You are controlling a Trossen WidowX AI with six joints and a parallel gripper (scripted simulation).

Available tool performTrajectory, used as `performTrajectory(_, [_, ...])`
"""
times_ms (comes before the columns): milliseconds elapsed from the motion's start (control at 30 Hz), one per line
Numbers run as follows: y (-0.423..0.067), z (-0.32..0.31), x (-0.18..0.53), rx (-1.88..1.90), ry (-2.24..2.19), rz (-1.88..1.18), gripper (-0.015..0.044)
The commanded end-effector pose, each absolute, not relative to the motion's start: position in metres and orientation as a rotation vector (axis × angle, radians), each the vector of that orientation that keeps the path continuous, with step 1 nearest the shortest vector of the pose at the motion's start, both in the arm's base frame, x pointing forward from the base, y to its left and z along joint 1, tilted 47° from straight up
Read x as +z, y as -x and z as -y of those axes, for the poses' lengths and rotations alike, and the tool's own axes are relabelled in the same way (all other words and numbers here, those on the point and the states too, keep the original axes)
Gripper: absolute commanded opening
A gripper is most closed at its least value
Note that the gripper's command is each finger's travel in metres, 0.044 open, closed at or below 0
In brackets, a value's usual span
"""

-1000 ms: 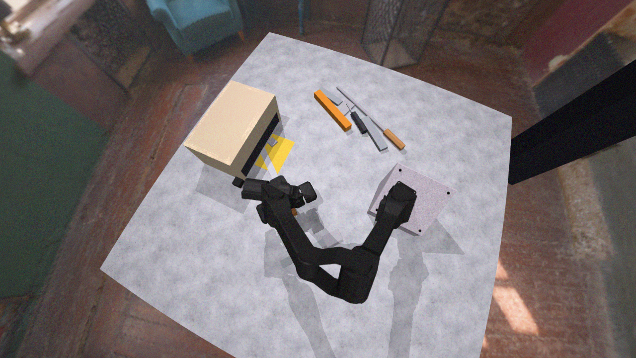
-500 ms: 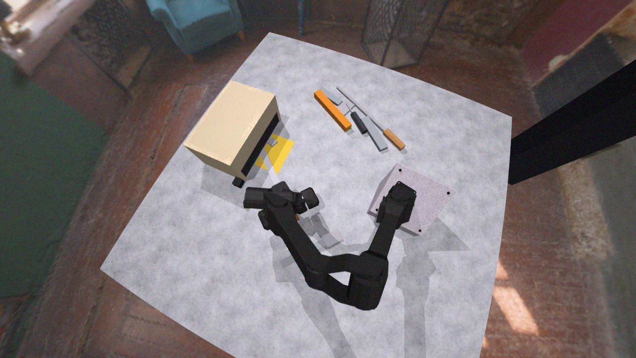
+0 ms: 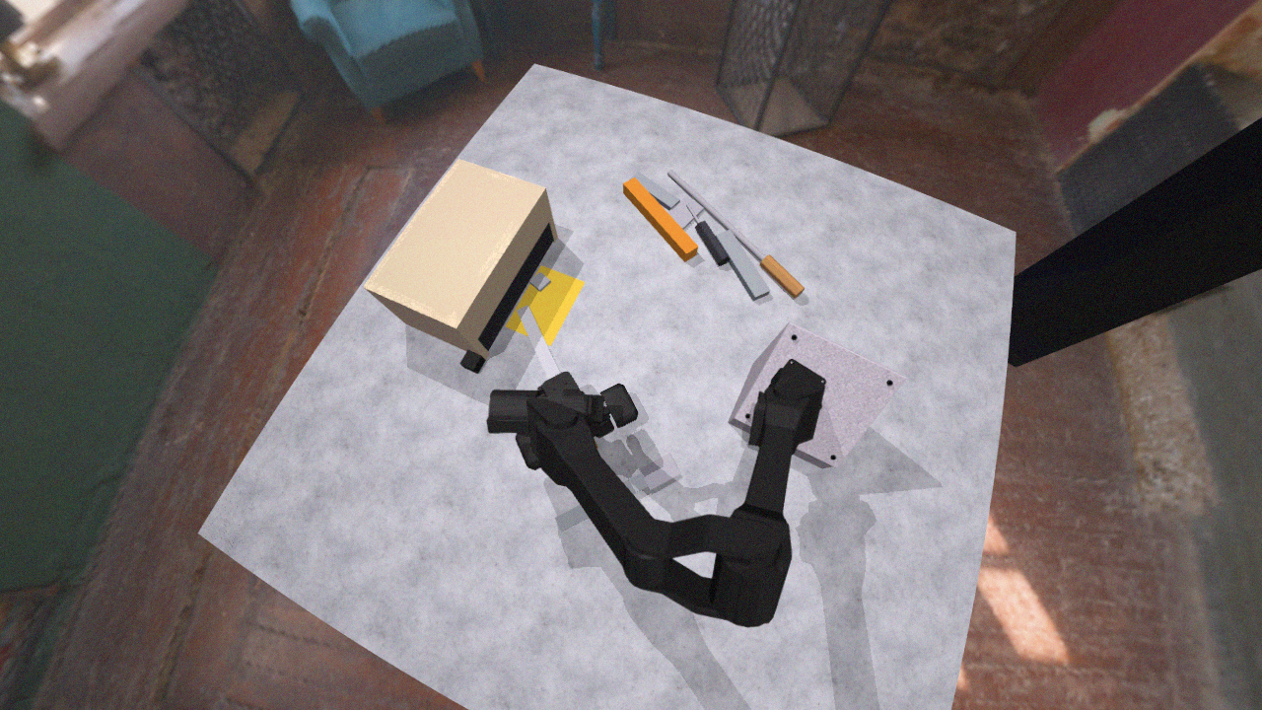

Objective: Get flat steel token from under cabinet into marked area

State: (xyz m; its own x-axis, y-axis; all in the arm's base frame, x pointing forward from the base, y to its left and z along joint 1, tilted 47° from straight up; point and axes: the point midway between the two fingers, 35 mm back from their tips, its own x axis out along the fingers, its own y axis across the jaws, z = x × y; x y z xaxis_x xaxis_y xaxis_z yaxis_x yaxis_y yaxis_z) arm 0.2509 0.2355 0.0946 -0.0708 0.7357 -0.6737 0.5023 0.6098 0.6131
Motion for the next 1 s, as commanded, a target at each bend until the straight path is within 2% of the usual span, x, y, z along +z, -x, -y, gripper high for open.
performTrajectory(0, [-0.243,-0.238,0.097,0.261,-1.016,-1.728,0.0])
performTrajectory(967, [-0.243,-0.215,0.105,0.244,-1.027,-1.733,0.0])
